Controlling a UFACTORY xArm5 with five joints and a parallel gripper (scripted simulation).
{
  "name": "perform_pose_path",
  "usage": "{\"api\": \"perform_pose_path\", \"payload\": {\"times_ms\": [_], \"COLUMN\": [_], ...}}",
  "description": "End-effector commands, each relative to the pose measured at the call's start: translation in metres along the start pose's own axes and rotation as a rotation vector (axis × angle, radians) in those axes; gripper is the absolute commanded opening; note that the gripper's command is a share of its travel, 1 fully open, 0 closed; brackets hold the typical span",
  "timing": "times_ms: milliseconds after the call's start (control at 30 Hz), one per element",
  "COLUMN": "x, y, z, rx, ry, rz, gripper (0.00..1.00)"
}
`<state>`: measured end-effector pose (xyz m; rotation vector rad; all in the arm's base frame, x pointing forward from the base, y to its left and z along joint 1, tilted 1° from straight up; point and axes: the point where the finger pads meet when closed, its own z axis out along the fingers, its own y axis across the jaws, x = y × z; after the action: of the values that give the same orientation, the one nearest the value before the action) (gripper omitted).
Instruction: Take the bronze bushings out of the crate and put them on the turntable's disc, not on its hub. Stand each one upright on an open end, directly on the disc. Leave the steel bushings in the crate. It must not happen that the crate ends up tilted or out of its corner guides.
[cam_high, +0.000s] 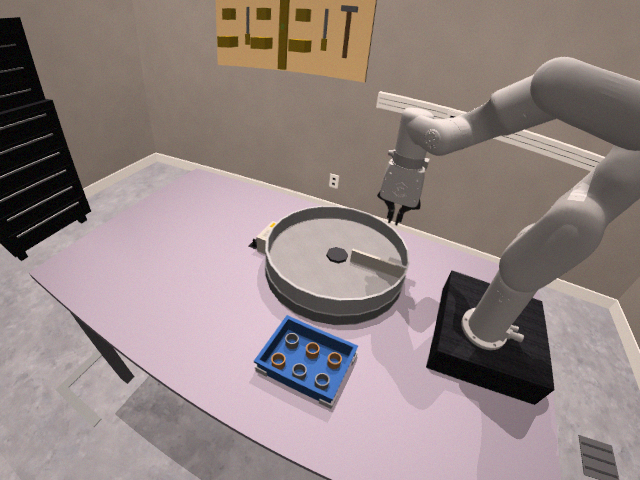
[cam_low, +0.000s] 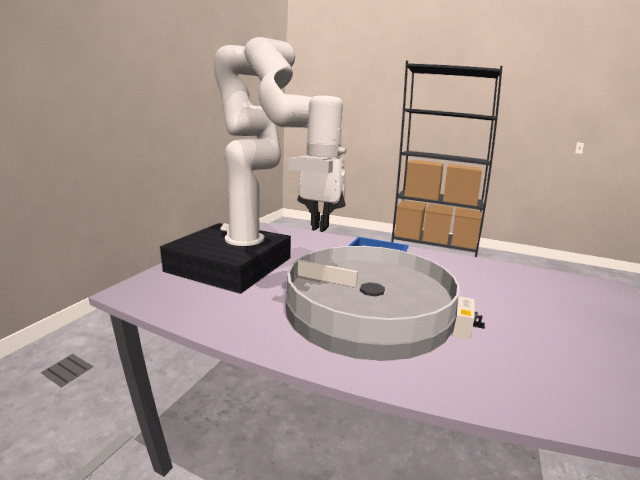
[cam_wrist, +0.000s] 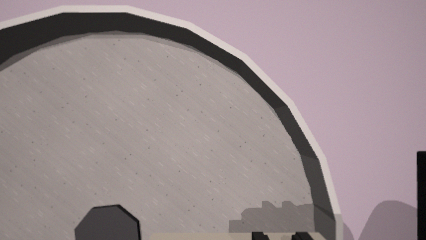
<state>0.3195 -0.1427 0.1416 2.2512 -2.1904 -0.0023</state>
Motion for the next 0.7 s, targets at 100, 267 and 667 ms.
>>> {"api": "perform_pose_path", "payload": {"times_ms": [100,267,667], "x": [0.0,0.0,-0.096], "y": [-0.001,-0.001,-0.019], "z": [-0.001,-0.001,0.019], "rx": [0.003,0.003,0.003], "ry": [0.001,0.001,0.001], "rz": [0.0,0.0,0.0], "gripper": [0.15,0.15,0.41]}}
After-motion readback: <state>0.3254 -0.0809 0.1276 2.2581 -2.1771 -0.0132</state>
